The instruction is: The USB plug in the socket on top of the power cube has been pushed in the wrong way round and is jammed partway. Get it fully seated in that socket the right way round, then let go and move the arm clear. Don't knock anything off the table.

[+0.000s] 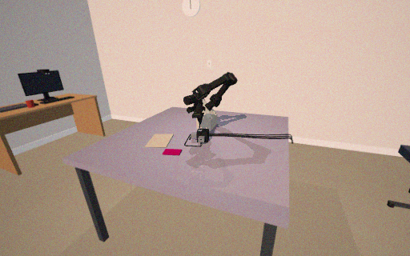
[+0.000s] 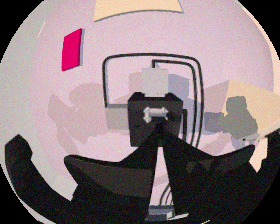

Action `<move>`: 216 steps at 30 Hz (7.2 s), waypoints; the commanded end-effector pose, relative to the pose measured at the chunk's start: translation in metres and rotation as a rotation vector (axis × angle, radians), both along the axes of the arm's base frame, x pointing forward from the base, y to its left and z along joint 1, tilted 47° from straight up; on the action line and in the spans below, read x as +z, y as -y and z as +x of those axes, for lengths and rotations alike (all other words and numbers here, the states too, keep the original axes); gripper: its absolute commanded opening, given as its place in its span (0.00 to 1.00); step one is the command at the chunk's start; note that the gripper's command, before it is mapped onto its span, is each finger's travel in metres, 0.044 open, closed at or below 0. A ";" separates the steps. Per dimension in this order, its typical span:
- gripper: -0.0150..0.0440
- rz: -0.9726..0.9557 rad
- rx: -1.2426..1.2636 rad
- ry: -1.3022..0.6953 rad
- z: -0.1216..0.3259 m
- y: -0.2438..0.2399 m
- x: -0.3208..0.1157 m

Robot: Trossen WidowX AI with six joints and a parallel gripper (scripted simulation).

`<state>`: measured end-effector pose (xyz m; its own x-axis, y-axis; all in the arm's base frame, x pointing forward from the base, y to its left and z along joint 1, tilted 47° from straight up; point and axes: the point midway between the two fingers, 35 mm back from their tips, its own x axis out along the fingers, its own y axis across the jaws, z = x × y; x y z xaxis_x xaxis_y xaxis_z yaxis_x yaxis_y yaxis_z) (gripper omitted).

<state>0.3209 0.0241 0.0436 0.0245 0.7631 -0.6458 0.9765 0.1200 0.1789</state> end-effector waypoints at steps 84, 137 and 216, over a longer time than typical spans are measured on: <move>0.25 0.027 -0.003 -0.007 0.000 -0.010 -0.005; 0.25 0.028 -0.003 -0.007 0.001 -0.015 -0.009; 0.25 0.028 -0.003 -0.007 0.001 -0.020 -0.015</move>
<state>0.3225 0.0413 0.0297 0.0281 0.7781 -0.6275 0.9781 0.1082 0.1780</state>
